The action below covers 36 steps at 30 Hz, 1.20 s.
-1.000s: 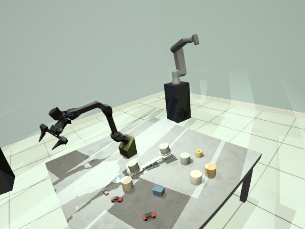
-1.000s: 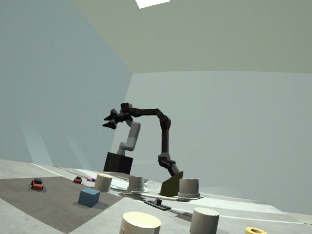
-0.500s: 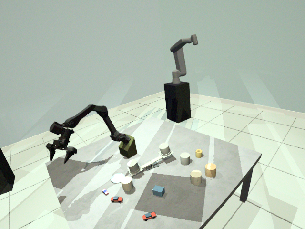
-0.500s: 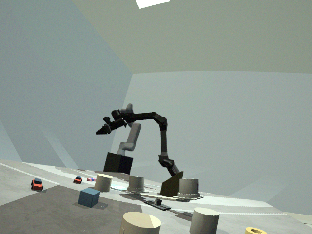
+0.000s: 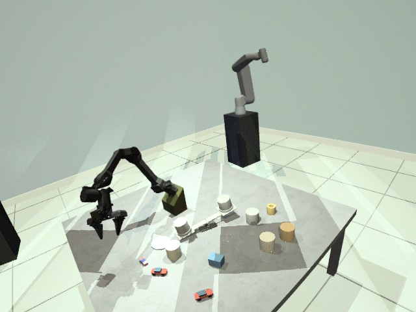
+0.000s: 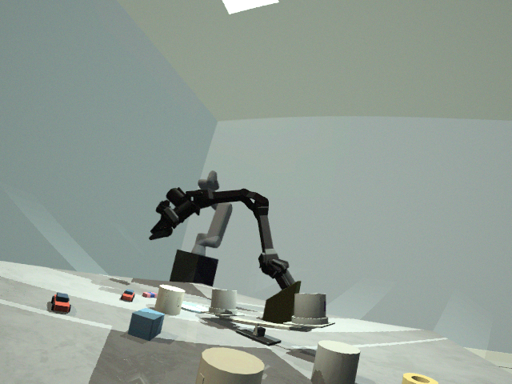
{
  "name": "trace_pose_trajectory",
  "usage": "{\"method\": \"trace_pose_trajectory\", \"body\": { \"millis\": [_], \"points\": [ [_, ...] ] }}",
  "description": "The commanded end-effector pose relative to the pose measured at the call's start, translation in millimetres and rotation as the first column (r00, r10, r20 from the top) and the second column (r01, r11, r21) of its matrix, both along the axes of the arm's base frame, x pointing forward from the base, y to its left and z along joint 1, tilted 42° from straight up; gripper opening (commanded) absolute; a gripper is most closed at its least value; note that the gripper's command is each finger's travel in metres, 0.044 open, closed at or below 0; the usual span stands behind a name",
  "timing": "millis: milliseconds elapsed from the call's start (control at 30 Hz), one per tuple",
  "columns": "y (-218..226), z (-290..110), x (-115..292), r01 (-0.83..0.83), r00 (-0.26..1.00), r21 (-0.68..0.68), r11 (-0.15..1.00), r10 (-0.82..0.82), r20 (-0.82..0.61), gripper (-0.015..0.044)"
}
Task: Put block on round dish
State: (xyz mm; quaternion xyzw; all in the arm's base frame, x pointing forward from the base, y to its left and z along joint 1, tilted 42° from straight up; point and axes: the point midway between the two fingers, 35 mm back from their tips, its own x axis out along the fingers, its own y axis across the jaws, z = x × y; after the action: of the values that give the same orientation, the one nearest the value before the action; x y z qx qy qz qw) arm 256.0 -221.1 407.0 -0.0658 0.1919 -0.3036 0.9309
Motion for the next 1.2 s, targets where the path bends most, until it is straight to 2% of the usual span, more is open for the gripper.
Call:
{"method": "trace_pose_trajectory", "body": {
  "millis": [0,300,567,867,1167],
  "points": [
    [18.0,-34.9,24.9,-0.021,0.999,0.131,0.991,0.026,-0.038,0.0440],
    [75.6,-104.8,66.2,-0.022,0.985,0.347,0.938,0.080,-0.154,0.0440],
    [136.5,-162.4,81.5,0.029,0.951,0.447,0.894,0.113,-0.288,0.0440],
    [204.4,-218.3,74.6,0.102,0.889,0.456,0.884,0.125,-0.441,0.0440],
    [262.4,-262.6,48.1,0.141,0.823,0.373,0.917,0.102,-0.559,0.0440]
  ]
}}
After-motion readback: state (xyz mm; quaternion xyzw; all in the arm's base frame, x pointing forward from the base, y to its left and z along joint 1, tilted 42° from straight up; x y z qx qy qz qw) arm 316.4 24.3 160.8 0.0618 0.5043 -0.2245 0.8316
